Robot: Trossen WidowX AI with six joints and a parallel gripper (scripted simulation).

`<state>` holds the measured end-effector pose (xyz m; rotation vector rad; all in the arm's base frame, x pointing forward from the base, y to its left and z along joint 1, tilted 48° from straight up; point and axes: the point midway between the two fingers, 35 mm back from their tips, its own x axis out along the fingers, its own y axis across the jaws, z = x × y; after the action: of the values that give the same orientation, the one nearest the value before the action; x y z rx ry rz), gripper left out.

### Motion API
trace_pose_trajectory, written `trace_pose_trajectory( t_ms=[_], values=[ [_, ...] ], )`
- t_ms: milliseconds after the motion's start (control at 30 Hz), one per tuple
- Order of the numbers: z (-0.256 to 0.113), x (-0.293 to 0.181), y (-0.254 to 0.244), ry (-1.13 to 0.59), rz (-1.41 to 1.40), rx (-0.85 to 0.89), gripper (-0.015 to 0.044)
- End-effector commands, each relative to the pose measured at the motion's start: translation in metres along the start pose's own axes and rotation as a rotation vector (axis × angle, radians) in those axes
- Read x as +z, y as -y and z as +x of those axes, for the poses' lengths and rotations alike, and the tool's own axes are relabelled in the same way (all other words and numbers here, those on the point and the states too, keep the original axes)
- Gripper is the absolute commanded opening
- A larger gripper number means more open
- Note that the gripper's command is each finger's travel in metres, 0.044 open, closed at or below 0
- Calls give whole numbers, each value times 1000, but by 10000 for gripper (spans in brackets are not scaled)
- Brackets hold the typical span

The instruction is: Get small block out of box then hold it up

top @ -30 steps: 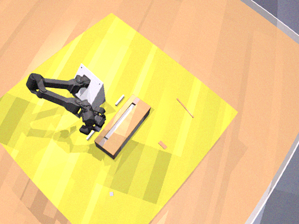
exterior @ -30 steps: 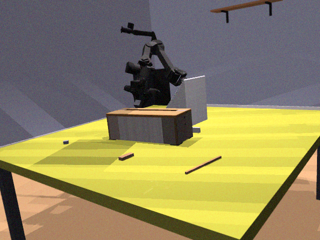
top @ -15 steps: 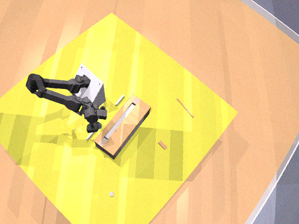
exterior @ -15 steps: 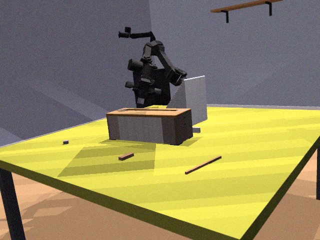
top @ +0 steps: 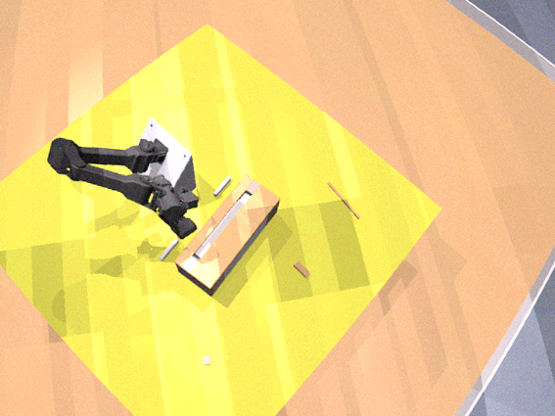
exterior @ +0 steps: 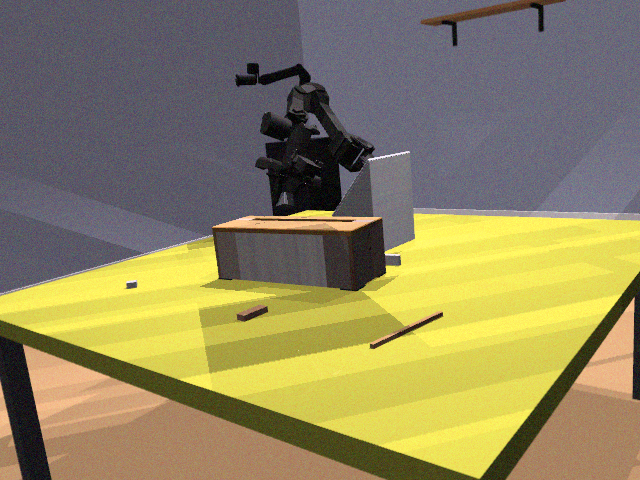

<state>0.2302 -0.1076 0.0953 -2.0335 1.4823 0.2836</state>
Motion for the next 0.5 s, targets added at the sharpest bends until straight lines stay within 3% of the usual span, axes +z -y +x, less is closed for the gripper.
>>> trace_pose_trajectory(
  t_ms=[0, 467],
  values=[
    [-3, 1, -3, -16, -178, 0, 0],
    [-14, 3, -3, -67, -733, -10, 0]
  ],
)
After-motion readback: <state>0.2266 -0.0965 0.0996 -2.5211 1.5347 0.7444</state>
